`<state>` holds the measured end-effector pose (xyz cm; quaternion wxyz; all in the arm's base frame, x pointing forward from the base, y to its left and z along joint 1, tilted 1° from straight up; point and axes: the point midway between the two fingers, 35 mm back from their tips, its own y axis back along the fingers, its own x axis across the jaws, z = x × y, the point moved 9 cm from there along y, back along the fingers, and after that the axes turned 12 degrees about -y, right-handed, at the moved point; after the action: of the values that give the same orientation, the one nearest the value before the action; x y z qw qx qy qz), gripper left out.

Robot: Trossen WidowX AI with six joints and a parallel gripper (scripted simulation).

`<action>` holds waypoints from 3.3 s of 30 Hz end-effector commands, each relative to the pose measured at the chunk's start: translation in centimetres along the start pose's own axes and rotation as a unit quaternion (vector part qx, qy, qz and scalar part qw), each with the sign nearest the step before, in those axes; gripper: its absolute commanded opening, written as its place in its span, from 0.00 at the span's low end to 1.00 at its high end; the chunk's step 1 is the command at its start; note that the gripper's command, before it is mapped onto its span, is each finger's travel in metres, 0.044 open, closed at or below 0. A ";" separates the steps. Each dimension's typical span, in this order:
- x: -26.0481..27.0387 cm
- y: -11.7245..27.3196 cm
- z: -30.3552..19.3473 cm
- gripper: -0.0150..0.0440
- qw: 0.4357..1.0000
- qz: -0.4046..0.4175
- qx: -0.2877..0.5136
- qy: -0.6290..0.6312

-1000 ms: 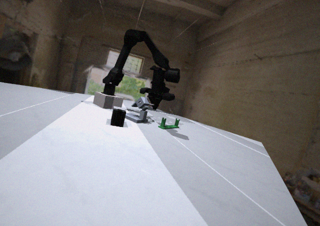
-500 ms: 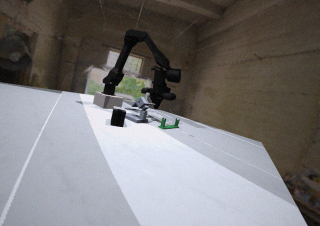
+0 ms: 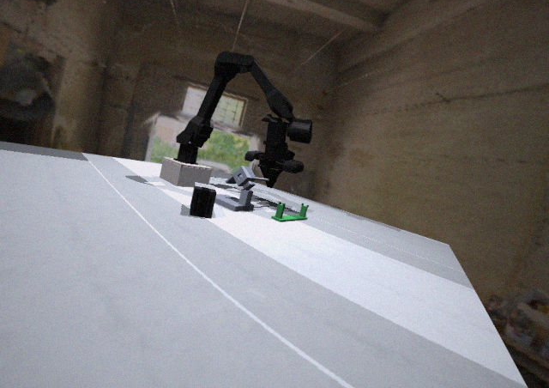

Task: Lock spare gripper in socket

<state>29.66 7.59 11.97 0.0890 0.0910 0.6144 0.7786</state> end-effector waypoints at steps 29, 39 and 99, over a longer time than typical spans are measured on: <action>0.5 -0.2 3.1 0.25 1.000 0.002 0.004 -0.002; 0.7 -0.1 4.0 0.25 1.000 0.002 0.005 -0.003; -9.4 1.9 9.8 0.25 0.999 -0.006 0.001 -0.052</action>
<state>40.47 13.95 15.86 0.1212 0.1245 0.6090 0.7739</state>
